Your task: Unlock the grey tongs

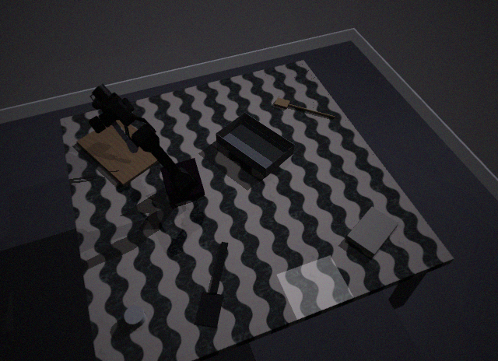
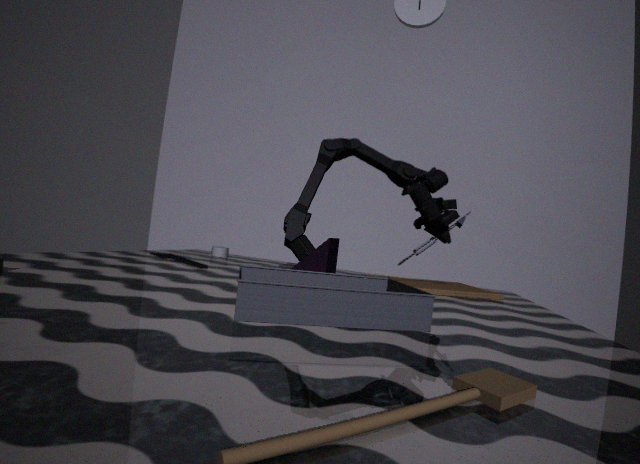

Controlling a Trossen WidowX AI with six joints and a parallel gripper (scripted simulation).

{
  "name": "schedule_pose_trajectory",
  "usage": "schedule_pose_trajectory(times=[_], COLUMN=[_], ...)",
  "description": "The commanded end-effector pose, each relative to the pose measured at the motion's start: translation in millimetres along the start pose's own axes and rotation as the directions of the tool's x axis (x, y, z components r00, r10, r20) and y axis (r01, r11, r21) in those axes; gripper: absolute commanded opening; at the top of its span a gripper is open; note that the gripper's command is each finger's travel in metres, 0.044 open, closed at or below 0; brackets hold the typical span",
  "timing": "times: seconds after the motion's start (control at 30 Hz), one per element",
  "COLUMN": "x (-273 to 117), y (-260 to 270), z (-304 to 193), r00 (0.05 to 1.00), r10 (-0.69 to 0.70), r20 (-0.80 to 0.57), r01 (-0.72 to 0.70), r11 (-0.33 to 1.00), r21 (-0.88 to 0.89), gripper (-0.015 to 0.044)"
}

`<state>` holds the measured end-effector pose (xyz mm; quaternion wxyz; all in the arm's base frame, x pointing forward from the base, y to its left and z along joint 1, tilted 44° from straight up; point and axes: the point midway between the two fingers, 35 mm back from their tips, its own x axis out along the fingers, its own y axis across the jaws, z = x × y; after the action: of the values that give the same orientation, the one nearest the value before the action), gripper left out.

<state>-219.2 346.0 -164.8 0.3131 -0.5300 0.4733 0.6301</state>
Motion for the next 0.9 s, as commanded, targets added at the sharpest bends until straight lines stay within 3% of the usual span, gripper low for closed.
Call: schedule_pose_trajectory(times=[0.0,0.87], x=[-13,-78], y=[0,2], z=[5,4], r00=[0.996,0.878], r10=[-0.003,0.010], r20=[0.085,0.478], r01=[0.003,-0.026], r11=[1.000,0.999], r21=[0.008,0.025], gripper=[-0.0150,-0.0150])
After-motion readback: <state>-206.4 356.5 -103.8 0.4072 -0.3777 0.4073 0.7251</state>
